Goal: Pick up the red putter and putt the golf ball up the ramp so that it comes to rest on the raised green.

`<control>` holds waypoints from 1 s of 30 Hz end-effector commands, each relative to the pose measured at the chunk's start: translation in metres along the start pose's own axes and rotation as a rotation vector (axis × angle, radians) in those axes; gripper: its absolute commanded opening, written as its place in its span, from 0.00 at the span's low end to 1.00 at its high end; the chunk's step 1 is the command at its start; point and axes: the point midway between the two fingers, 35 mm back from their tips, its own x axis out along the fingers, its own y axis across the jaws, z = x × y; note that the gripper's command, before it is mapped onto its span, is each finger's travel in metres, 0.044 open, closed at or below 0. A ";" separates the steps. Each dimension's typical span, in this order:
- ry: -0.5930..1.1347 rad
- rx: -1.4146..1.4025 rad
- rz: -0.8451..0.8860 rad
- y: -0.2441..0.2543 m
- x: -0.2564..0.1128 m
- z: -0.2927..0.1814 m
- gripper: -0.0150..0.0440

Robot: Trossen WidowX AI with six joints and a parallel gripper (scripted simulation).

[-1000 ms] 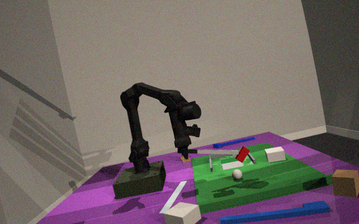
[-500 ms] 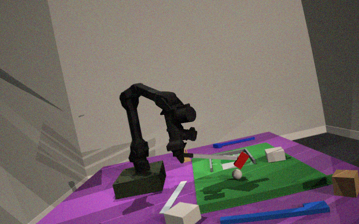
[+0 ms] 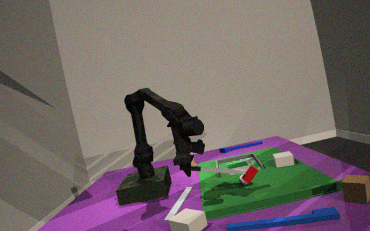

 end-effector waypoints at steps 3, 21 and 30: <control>0.006 0.002 0.003 0.001 0.012 -0.002 0.25; 0.004 0.003 0.003 0.001 0.024 -0.001 0.25; 0.005 0.003 0.002 -0.013 0.025 -0.001 0.25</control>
